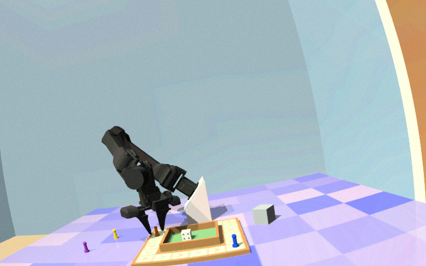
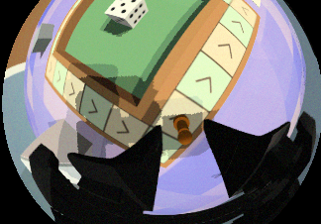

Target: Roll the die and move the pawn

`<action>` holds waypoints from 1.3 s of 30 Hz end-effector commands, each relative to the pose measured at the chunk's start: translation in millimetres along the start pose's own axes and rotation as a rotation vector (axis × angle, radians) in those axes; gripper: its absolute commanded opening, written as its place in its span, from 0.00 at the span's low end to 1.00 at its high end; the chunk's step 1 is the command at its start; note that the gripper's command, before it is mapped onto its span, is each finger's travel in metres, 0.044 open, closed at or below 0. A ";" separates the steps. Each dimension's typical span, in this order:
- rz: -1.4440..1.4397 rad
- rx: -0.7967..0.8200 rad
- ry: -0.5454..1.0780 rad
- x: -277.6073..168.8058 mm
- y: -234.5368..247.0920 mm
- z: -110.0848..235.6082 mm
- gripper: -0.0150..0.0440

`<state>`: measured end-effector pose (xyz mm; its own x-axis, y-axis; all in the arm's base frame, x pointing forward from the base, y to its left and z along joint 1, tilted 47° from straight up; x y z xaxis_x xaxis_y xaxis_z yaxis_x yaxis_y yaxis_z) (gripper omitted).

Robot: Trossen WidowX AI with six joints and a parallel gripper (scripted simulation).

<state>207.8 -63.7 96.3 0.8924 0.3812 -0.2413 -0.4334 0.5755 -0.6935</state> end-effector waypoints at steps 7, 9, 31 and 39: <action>0.006 -0.003 0.003 -1.0 0.9 -3.5 0.30; 0.006 -0.003 0.003 -1.0 0.9 -3.5 0.28; 0.011 0.027 -0.013 9.2 4.3 66.2 0.25; 0.011 0.017 -0.004 4.1 4.3 103.1 0.25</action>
Point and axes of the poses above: the point midway between the two fingers, 35 mm back from their tips, its own z axis back along the fingers, its own y axis across the jaws, x = y × z, the point moved 4 cm from there along z, back along the fingers, and after that the axes turned 15 degrees about -z, right-handed, at the moved point
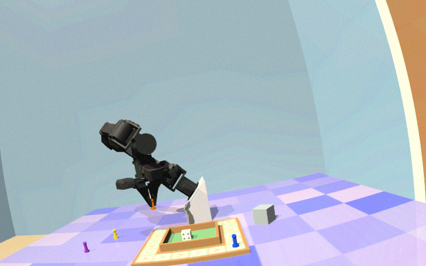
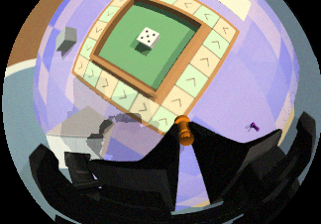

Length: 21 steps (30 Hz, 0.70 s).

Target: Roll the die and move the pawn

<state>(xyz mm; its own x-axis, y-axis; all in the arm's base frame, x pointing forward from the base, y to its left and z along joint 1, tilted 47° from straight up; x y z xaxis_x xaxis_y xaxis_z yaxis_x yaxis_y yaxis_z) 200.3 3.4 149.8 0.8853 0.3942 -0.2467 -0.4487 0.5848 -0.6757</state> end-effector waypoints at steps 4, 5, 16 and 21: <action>-0.005 -0.015 0.009 -6.2 -0.5 34.7 0.25; -0.006 -0.017 0.010 -6.8 -0.6 36.9 0.25; -0.007 -0.012 0.007 21.4 -8.3 32.2 0.25; -0.008 -0.011 0.004 44.9 -13.8 27.4 0.25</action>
Point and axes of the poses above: the point midway between the two fingers, 35 mm back from their tips, its own z axis back along the fingers, its own y axis across the jaws, x = y × z, the point moved 4 cm from there along z, back along the fingers, and after that the axes turned 15 degrees about -z, right-handed, at the moved point
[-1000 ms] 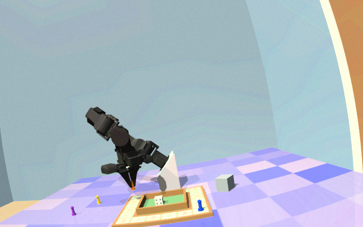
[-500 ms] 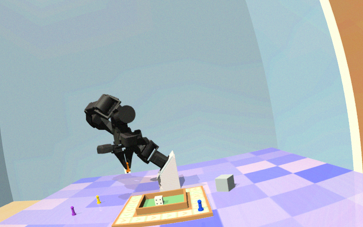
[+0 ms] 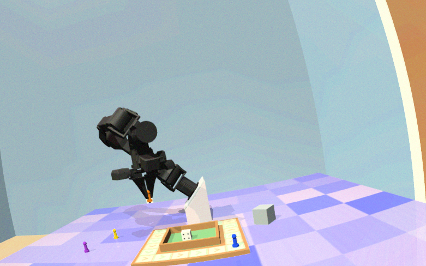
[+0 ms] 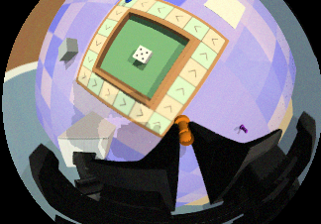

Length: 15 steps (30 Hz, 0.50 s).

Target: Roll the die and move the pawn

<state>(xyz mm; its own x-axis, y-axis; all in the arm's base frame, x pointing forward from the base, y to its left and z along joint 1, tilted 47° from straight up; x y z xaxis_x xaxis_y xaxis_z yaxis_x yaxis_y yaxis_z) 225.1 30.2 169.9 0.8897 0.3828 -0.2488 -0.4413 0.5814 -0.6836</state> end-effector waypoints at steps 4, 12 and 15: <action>-0.002 -0.002 -0.007 37.0 -8.4 -6.9 0.25; -0.013 0.000 -0.006 75.4 -15.7 -22.8 0.25; -0.016 0.000 -0.005 89.5 -18.4 -30.1 0.25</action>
Point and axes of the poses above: the point midway between the two fingers, 35 mm back from their tips, its own z axis back along the fingers, its own y axis across the jaws, x = y × z, the point moved 4 cm from there along z, back along the fingers, and after that the axes turned 15 degrees about -z, right-handed, at the moved point
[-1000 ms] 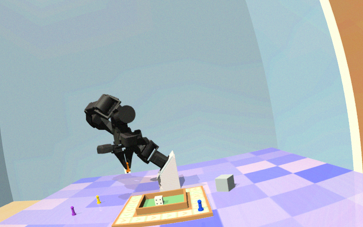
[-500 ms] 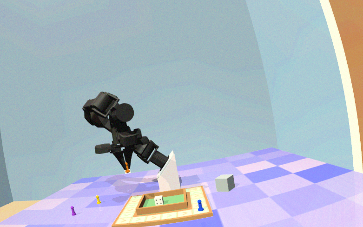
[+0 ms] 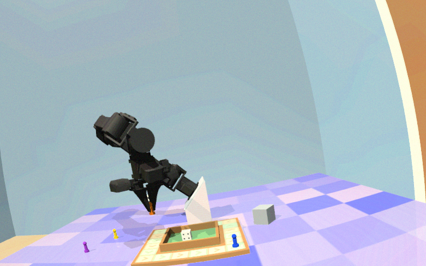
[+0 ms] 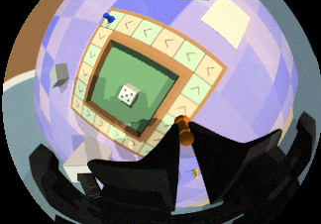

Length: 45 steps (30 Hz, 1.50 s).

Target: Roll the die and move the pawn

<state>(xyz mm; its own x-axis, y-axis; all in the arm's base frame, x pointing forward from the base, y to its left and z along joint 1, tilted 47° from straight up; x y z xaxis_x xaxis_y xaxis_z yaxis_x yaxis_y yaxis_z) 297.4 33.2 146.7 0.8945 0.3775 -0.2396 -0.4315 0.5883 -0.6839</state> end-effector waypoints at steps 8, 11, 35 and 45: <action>-0.001 -0.010 -0.006 55.4 -10.3 -28.3 0.25; 0.001 -0.014 -0.007 68.8 -12.4 -37.1 0.25; 0.002 -0.018 -0.007 79.7 -14.9 -81.3 0.25; 0.002 -0.019 -0.006 79.7 -15.2 -95.7 0.25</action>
<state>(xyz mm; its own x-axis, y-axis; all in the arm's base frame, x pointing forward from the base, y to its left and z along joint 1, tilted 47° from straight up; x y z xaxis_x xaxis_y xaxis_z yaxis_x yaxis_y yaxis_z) 386.9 -10.4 76.6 0.8954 0.3812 -0.2302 -0.4252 0.5784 -0.6962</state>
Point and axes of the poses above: the point midway between the two fingers, 35 mm back from their tips, its own z axis back along the fingers, its own y axis across the jaws, x = y × z, the point moved 4 cm from there along z, back along the fingers, and after that the axes turned 15 degrees about -z, right-handed, at the moved point
